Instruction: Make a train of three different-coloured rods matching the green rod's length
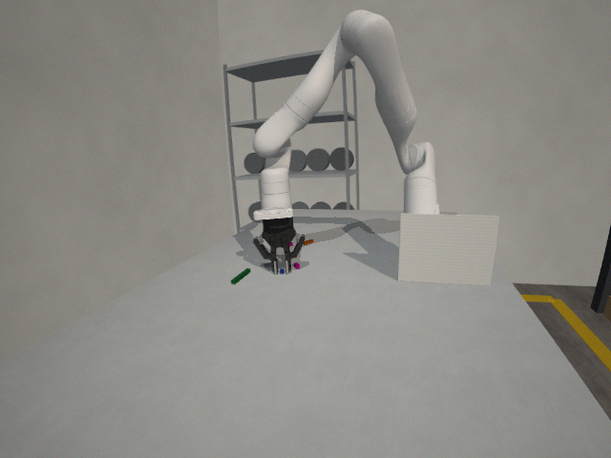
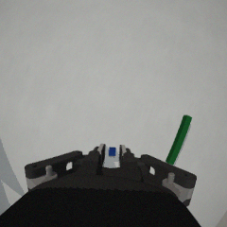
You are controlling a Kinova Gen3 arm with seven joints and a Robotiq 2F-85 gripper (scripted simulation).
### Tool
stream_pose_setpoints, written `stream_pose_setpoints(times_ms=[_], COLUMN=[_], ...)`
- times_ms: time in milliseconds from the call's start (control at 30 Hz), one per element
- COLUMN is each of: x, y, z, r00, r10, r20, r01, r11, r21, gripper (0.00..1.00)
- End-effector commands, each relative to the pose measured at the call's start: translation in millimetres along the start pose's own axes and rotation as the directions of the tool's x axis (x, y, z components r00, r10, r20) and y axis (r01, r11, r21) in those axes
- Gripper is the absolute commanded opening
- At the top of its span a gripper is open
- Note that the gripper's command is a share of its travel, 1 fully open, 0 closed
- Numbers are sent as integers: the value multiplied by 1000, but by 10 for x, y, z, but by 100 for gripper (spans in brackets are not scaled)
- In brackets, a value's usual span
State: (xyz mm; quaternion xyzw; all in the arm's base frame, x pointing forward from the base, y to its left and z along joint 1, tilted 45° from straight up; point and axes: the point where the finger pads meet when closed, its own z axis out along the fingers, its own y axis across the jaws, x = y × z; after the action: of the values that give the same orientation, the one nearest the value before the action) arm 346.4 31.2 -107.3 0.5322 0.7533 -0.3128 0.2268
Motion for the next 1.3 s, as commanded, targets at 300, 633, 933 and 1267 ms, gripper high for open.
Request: stream_pose_setpoints(times_ms=[300,633,933,1267], x=[3,3,3,3], y=[5,5,5,5], z=[-7,-7,-7,-7], r00=[1000,1000,1000,1000], r10=[0,0,0,0], r20=[-1,-1,-1,-1], r01=[0,0,0,0], r11=[1000,1000,1000,1000], r21=[-2,-2,-2,-2], gripper=[24,5,5,5])
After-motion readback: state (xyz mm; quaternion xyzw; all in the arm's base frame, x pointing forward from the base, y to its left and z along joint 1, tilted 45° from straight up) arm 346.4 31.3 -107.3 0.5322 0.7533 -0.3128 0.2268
